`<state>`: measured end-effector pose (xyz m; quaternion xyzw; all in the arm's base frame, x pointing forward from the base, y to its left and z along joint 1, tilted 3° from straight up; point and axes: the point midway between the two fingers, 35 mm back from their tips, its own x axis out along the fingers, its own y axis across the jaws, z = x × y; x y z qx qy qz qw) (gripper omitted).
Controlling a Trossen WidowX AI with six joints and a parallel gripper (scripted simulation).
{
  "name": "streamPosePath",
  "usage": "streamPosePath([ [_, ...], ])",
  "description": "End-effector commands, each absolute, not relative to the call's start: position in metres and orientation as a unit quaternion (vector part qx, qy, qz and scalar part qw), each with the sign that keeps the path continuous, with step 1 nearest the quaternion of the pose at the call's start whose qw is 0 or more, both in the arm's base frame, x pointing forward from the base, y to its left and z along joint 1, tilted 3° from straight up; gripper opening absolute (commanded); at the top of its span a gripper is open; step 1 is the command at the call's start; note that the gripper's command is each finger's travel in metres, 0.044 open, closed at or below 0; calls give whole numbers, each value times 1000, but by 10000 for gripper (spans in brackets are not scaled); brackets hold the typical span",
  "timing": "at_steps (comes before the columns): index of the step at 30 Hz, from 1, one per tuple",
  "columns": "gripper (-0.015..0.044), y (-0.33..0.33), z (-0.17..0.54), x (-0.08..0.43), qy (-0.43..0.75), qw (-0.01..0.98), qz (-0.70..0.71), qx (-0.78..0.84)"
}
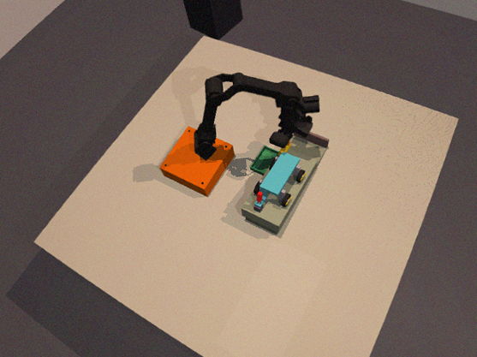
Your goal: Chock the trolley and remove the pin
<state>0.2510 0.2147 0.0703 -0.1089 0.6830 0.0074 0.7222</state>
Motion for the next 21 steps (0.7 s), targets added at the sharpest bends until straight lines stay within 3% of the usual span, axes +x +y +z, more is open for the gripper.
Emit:
streamPosePath([
  [1, 0, 211, 59, 250, 685, 719, 4, -115],
  [21, 0, 198, 54, 253, 685, 719, 4, -116],
])
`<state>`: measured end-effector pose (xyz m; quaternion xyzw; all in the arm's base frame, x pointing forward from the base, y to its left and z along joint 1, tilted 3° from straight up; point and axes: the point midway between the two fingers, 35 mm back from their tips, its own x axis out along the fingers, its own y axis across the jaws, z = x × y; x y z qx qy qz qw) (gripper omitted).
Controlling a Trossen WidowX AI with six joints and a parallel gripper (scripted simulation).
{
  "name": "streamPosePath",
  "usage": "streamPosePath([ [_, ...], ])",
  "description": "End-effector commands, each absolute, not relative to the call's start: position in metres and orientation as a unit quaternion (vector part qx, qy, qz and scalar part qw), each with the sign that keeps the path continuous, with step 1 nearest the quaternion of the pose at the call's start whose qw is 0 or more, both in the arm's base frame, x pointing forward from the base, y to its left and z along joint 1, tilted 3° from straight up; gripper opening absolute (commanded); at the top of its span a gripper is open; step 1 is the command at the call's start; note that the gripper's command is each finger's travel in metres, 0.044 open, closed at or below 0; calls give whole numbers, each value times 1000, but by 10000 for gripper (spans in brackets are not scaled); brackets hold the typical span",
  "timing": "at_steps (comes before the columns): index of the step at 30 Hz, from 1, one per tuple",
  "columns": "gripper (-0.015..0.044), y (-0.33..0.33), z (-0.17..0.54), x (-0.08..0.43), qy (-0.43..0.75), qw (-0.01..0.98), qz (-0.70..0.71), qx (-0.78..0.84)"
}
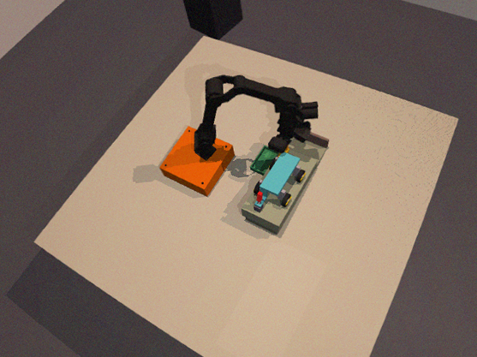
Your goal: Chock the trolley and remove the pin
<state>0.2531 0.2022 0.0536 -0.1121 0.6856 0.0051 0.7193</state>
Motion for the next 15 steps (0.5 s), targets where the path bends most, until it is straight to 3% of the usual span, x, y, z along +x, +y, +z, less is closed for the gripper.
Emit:
streamPosePath([
  [1, 0, 197, 54, 253, 685, 719, 4, -116],
  [15, 0, 186, 58, 258, 685, 719, 4, -116],
])
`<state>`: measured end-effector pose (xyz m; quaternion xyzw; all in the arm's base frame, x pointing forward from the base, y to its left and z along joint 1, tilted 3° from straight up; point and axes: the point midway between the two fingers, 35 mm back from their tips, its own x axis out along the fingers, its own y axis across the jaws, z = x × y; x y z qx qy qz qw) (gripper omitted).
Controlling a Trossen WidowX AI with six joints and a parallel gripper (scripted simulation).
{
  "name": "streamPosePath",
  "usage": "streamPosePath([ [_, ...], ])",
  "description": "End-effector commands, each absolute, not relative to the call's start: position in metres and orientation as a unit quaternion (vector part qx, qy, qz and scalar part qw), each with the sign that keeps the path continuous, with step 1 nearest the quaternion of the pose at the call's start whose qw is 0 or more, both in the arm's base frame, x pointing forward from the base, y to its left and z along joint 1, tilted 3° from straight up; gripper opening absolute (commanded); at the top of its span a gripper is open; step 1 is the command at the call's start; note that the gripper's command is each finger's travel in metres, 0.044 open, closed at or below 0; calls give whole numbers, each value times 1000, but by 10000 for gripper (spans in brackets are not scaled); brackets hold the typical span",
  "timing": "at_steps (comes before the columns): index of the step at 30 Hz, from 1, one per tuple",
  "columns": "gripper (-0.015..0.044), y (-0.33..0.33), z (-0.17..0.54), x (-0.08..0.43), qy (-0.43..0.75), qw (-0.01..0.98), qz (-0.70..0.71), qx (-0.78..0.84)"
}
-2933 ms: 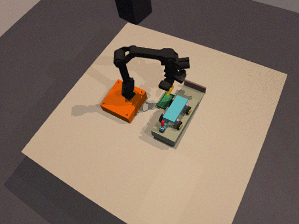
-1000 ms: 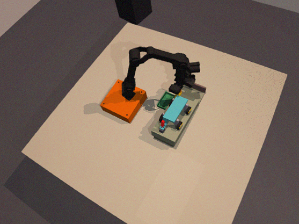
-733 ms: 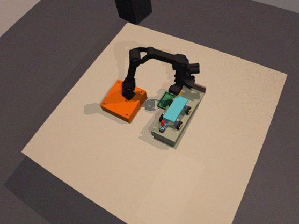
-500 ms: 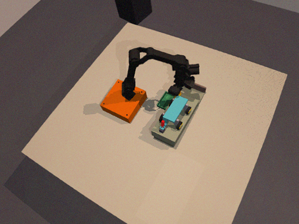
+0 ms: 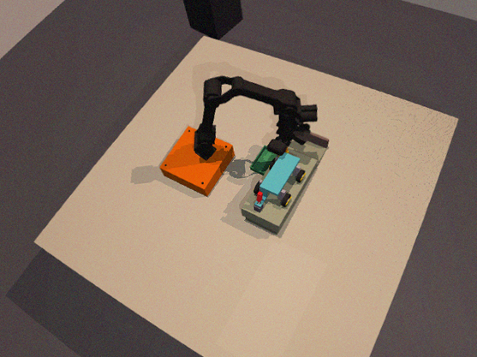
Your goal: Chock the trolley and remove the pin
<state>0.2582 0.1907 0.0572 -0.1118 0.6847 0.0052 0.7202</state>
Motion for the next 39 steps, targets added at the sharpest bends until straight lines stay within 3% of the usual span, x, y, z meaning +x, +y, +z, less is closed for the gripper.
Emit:
streamPosePath([
  [1, 0, 186, 58, 258, 685, 719, 4, -116],
  [20, 0, 183, 60, 261, 684, 720, 5, -112],
  [27, 184, 183, 60, 261, 684, 720, 5, -112],
  [39, 190, 187, 91, 258, 685, 719, 4, -116],
])
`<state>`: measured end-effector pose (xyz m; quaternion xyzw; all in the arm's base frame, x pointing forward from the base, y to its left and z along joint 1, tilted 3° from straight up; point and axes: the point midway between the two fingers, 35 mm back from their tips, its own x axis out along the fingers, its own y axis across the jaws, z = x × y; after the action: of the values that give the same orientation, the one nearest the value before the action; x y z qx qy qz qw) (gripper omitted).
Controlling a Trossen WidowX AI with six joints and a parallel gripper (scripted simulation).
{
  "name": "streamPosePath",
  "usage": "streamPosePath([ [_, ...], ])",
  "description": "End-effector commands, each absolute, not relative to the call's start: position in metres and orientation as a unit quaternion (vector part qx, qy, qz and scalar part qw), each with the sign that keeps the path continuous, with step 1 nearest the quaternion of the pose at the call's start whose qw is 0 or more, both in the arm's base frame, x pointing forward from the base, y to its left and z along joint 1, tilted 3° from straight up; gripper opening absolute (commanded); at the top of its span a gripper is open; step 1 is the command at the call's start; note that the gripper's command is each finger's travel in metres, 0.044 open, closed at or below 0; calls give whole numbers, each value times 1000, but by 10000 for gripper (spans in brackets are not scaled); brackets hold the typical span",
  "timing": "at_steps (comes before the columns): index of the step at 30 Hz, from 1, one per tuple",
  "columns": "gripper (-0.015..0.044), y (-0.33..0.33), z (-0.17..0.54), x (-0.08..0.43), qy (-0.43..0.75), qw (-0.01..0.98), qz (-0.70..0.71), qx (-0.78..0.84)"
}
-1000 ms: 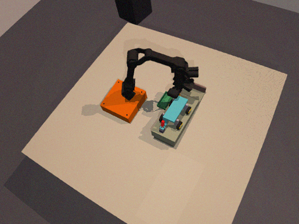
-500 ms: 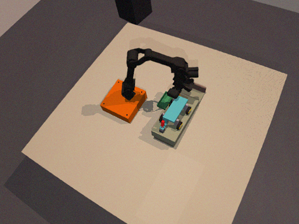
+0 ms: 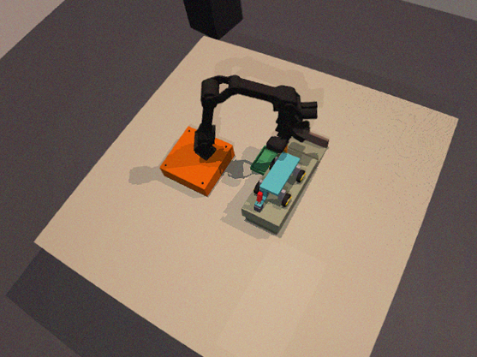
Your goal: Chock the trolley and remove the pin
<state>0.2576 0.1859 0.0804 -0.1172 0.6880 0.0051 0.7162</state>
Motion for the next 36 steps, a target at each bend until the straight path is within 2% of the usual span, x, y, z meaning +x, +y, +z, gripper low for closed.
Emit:
streamPosePath([
  [1, 190, 188, 94, 258, 685, 719, 4, -116],
  [9, 190, 192, 118, 258, 685, 719, 4, -116],
  [13, 295, 191, 110, 257, 687, 717, 6, -117],
  [17, 190, 187, 116, 261, 682, 717, 37, -136],
  [25, 190, 168, 132, 276, 659, 712, 124, -208],
  [36, 190, 115, 144, 302, 624, 655, 222, -364],
])
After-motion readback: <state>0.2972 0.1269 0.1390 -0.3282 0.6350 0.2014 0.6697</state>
